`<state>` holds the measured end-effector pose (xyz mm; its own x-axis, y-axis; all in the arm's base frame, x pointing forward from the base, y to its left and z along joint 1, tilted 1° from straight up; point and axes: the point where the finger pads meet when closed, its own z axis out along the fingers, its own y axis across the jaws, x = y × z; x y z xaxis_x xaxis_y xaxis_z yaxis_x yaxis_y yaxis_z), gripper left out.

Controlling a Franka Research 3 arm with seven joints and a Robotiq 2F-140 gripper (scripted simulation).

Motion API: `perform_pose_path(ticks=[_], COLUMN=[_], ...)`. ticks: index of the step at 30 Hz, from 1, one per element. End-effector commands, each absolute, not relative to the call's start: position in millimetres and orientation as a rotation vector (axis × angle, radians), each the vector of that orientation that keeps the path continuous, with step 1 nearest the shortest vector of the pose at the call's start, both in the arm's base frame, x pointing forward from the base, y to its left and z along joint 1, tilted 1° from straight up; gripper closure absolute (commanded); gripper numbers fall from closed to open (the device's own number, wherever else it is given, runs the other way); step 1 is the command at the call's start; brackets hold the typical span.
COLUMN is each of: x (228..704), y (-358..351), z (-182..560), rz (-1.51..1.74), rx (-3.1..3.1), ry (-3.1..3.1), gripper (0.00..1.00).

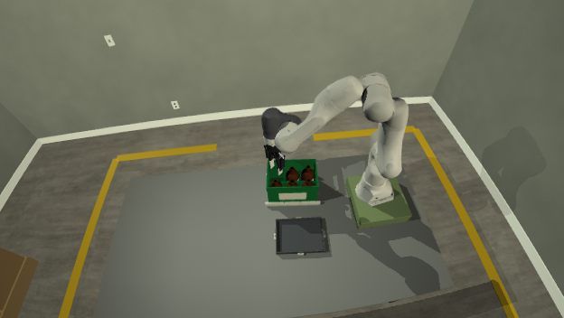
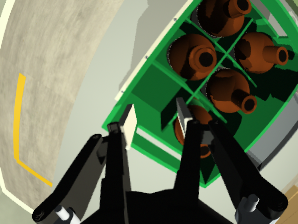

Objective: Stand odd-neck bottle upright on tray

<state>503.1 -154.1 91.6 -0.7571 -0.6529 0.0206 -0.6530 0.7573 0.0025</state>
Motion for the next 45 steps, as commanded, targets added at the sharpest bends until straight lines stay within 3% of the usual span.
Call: perform_pose_path(ticks=[1,18,45], x=[502.6,502.7,504.0], y=[-154.7,-154.6,-153.8], z=[90.4,98.1,171.8], rz=[0.006,0.006,0.006], rx=[1.09,1.09,1.09], ry=[-2.925,-2.925,-2.925], gripper=[0.56,0.56,0.56])
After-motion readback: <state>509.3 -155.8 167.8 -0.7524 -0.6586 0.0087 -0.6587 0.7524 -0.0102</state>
